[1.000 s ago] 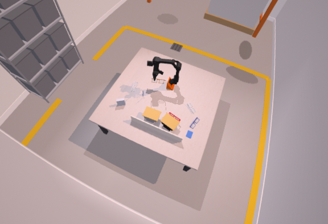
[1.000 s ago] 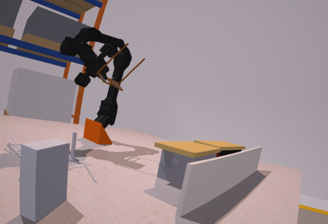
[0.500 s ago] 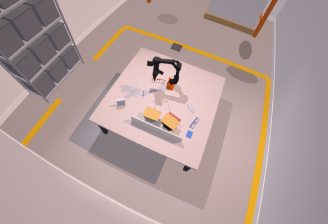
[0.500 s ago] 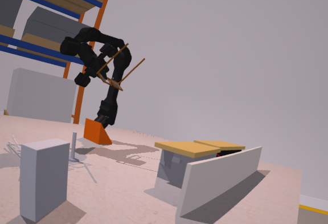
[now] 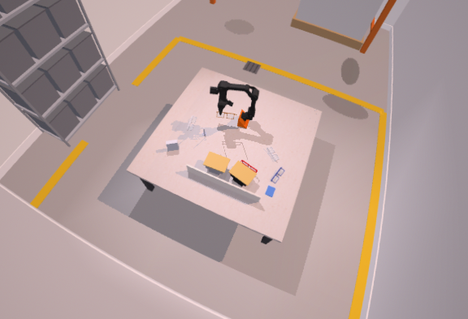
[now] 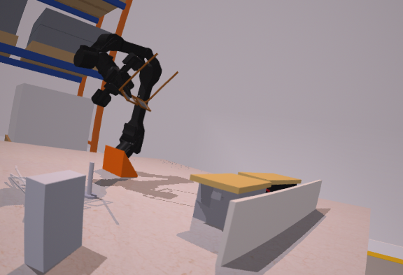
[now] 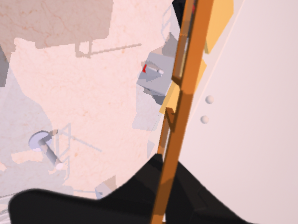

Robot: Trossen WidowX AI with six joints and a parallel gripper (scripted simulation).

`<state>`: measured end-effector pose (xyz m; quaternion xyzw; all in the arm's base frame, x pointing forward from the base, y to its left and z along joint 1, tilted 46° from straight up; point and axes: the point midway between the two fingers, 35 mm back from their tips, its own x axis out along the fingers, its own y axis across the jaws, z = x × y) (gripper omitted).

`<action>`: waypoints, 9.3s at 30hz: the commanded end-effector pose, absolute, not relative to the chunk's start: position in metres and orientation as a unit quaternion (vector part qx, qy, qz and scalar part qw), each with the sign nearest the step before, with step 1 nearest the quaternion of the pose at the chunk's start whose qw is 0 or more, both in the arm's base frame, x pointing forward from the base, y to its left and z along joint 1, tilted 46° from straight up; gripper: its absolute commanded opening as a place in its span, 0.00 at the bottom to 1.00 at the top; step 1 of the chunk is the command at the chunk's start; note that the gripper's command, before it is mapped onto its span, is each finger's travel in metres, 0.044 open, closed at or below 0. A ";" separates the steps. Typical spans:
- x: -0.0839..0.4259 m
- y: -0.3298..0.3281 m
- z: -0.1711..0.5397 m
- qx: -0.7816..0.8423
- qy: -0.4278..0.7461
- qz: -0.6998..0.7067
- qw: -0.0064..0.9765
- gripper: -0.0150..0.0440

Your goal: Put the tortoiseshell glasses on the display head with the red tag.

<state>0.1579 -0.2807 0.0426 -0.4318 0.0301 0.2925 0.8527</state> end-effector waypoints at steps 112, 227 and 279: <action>0.233 -0.188 0.014 -0.452 -0.567 -0.182 -0.664 0.25; 0.257 -0.114 -0.038 0.245 -0.284 -0.606 -0.701 0.25; 0.327 -0.121 -0.039 0.249 -0.285 -0.605 -0.701 0.25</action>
